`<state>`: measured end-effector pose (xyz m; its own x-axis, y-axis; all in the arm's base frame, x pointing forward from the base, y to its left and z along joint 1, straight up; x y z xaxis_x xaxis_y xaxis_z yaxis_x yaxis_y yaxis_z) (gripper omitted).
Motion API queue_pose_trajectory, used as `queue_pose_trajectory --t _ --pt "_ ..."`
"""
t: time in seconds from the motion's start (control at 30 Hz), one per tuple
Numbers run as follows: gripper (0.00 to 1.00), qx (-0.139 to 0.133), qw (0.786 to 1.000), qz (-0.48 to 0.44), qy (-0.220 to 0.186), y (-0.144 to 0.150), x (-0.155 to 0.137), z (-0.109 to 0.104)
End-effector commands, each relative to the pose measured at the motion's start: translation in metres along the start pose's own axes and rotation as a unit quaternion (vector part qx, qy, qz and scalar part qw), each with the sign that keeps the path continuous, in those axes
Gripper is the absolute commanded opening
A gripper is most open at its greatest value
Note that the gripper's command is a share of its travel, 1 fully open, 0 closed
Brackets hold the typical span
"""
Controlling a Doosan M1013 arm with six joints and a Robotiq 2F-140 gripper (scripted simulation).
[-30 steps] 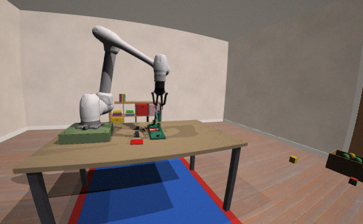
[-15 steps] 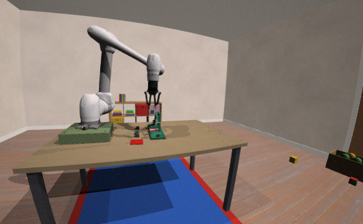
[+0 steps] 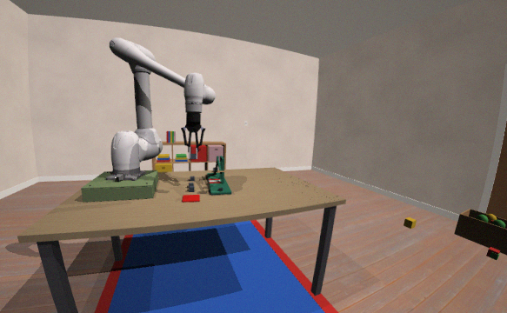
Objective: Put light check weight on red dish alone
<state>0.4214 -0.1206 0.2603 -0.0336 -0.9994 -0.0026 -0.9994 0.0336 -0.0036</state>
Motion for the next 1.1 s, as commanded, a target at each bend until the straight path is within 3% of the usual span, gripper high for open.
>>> queue_pose_trajectory --t 0.0,0.13,0.17,0.23,0.27,0.3,0.33,0.37,0.4,0.43,0.53,1.07 --pt "0.24 0.0 1.0 -0.002 0.0 0.01 0.002 0.0" --pt "0.24 0.0 1.0 -0.002 0.0 0.01 0.003 0.002" --pt "0.24 0.0 1.0 -0.002 0.0 0.009 0.007 0.01" --pt "0.24 0.0 1.0 -0.002 0.0 0.004 0.026 0.052" --pt "0.24 0.0 1.0 -0.002 0.0 0.004 0.026 0.052" --pt "0.24 0.0 1.0 -0.002 0.0 0.003 0.038 0.078" --pt "0.24 0.0 1.0 -0.002 0.0 0.003 0.038 0.078" --pt "0.24 0.0 1.0 -0.002 0.0 0.004 0.048 0.102" --pt "0.24 0.0 1.0 -0.002 0.0 0.004 0.048 0.102" --pt "0.24 0.0 1.0 -0.002 0.0 0.005 0.055 0.119" --pt "0.24 0.0 1.0 -0.002 0.0 0.006 0.059 0.129" --pt "0.24 0.0 1.0 -0.002 0.0 0.006 0.059 0.13"
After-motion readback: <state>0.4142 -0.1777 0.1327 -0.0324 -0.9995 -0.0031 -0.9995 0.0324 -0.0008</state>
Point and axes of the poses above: the point where the finger pads meet when closed, its own z axis out along the fingers, its own y axis across the jaws, x = y × z, the point moved 9 cm from there along -z, back along the fingers, and after that the axes turned 6 degrees about z, right-handed, at the moved point
